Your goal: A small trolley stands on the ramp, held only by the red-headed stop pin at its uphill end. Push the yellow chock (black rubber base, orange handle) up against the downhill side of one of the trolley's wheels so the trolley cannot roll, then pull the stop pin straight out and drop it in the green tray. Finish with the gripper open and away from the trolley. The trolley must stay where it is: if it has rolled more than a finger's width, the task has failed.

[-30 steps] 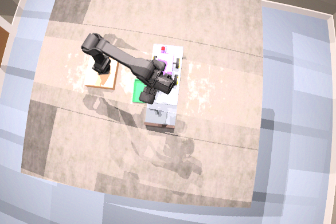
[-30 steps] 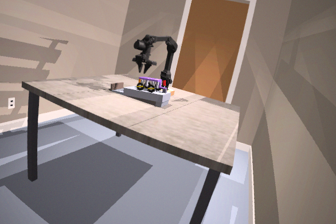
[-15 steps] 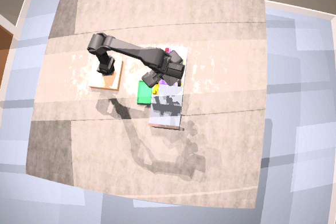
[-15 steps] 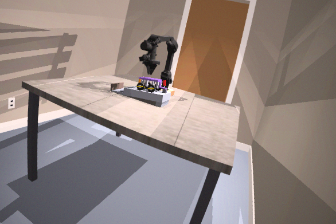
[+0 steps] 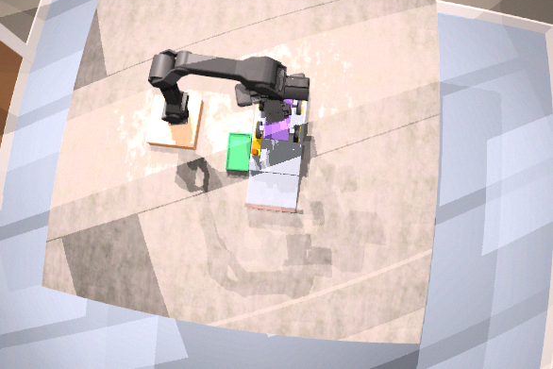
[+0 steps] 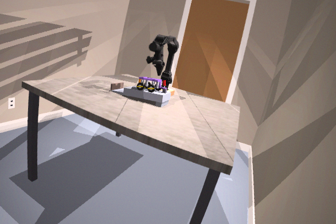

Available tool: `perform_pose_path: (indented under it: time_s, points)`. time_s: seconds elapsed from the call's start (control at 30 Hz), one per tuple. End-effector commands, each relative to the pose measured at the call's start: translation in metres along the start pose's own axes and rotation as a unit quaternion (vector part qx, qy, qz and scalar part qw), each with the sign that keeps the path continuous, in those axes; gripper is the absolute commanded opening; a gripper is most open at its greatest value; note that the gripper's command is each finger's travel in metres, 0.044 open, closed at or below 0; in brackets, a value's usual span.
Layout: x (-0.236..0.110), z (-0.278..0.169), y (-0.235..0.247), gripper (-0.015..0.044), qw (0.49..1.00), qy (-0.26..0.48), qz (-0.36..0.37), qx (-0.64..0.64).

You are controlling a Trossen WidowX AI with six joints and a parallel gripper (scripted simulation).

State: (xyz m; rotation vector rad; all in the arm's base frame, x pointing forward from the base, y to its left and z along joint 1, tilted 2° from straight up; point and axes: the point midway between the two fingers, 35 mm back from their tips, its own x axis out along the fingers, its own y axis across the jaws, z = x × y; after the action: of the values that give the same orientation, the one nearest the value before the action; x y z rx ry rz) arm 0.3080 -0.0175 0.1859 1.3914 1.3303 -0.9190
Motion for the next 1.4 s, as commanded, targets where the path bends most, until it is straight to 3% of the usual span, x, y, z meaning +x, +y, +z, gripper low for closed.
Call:
perform_pose_path:
  time_s: [0.0,0.17,1.37]
  points:
    - [0.001,-0.017,0.003,0.019,0.998,0.015,-0.004,0.068]
    - [0.002,-0.033,0.005,0.019,0.991,0.026,-0.012,0.133]
    - [0.041,-0.034,0.004,0.019,0.991,0.026,-0.012,0.133]
